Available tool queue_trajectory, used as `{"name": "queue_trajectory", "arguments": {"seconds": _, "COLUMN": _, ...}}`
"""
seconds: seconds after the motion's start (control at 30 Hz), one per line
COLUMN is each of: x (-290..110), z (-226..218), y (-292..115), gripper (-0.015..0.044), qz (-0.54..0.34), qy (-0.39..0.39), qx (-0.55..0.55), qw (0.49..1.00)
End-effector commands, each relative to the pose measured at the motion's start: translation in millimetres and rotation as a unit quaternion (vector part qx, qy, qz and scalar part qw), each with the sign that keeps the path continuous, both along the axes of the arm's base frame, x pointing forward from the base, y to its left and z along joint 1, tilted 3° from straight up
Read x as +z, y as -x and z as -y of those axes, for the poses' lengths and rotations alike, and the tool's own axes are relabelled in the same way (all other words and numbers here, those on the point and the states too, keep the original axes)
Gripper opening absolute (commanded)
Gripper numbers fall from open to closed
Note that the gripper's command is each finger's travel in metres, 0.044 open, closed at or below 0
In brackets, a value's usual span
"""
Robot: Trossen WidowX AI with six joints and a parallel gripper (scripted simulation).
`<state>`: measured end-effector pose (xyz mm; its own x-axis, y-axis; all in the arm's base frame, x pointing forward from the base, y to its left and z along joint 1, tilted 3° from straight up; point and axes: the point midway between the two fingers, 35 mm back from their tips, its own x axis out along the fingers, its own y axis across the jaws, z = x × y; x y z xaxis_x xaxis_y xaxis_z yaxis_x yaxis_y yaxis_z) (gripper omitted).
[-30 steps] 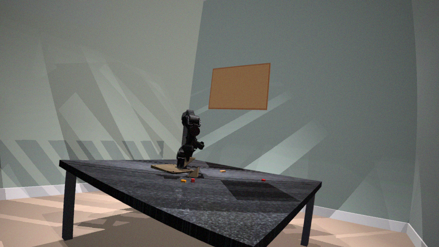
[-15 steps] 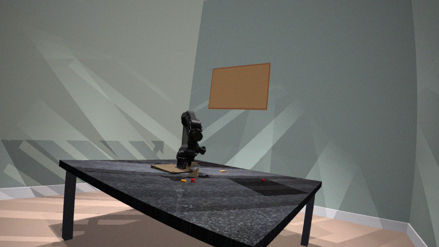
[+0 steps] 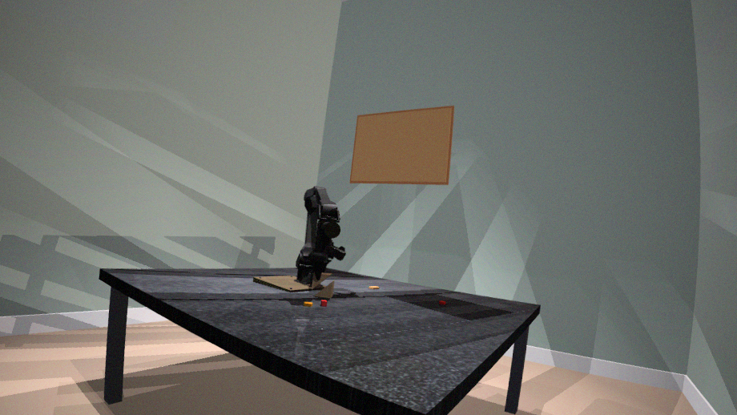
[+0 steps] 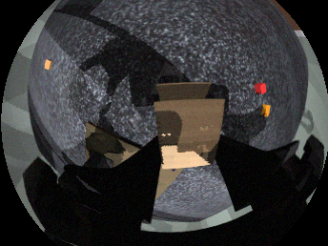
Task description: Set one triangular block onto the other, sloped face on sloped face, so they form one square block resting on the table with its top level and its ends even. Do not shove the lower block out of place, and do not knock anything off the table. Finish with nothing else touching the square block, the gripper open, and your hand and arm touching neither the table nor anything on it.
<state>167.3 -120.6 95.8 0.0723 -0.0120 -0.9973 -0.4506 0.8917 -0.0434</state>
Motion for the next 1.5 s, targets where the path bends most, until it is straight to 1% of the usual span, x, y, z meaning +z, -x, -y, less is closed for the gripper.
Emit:
{"name": "queue_trajectory", "arguments": {"seconds": 0.0, "x": 0, "z": 1, "y": 0, "gripper": 0.0, "qz": -0.001, "qy": 0.004, "qx": -0.003, "qw": 1.0}}
{"name": "queue_trajectory", "arguments": {"seconds": 0.53, "x": -1, "z": 1, "y": 0, "gripper": 0.0, "qz": -0.001, "qy": 0.006, "qx": -0.004, "qw": 1.0}}
{"name": "queue_trajectory", "arguments": {"seconds": 1.47, "x": -18, "z": -2, "y": -7, "gripper": 0.0, "qz": -0.001, "qy": 0.006, "qx": -0.004, "qw": 1.0}}
